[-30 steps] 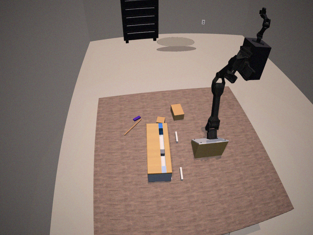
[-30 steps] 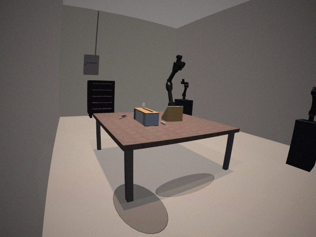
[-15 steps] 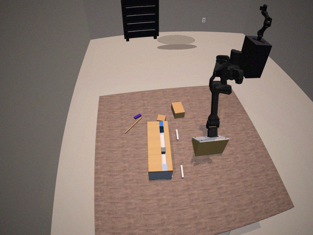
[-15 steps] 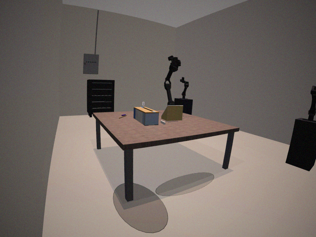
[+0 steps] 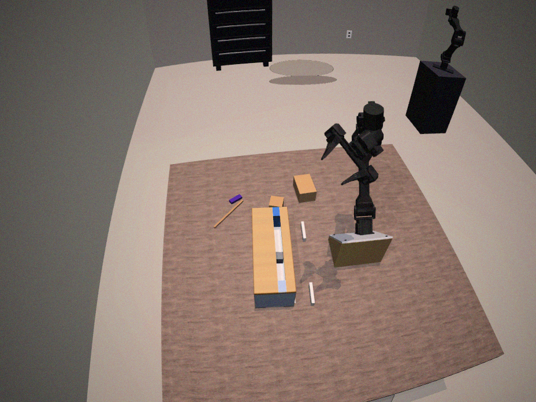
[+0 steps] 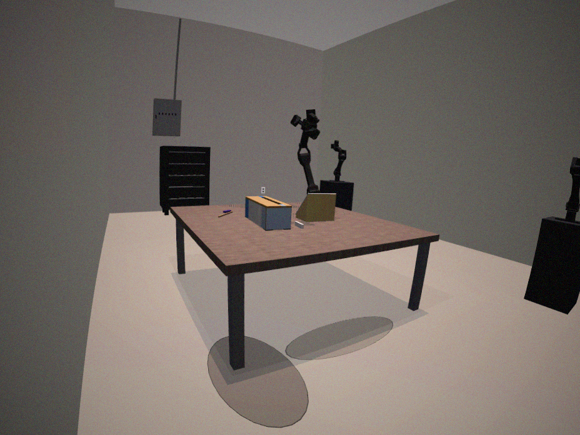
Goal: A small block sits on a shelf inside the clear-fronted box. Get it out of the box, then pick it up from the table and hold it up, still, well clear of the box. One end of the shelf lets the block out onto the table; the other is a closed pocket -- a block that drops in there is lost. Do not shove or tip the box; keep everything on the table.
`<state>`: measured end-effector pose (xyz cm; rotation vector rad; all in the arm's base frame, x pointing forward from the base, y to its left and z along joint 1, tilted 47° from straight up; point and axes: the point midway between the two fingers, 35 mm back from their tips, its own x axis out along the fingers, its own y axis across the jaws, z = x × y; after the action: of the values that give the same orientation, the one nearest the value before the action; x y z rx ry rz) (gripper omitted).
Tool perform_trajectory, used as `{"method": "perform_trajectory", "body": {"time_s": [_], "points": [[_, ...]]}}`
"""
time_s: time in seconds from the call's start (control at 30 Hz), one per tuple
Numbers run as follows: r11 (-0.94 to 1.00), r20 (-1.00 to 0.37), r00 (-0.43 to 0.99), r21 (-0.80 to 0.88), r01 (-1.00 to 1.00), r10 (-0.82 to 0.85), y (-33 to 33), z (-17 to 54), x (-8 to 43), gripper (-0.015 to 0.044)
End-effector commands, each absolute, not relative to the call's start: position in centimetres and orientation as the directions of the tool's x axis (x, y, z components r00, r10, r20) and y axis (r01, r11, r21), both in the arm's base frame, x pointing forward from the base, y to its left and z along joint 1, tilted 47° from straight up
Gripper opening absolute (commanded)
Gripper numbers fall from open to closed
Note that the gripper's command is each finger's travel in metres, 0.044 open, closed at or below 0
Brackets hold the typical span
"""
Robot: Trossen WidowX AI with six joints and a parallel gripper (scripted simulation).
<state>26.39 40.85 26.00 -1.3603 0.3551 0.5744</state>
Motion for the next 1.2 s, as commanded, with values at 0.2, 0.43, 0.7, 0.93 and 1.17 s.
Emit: {"method": "perform_trajectory", "body": {"time_s": [0.2,0.43,0.7,0.93,1.17], "points": [[0.7,-0.719,0.692,-0.525,-0.484,-0.061,32.6,18.8,32.1,0.04],[0.898,-0.774,0.613,-0.372,-0.236,-0.16,28.6,16.1,33.7,0.04],[0.966,-0.825,0.503,-0.222,0.134,-0.259,23.9,13.3,34.8,0.04],[0.871,-0.859,0.39,-0.12,0.476,-0.332,19.9,11.1,35.1,0.04],[0.635,-0.883,0.264,-0.049,0.771,-0.389,15.8,9.1,34.8,0.04]]}}
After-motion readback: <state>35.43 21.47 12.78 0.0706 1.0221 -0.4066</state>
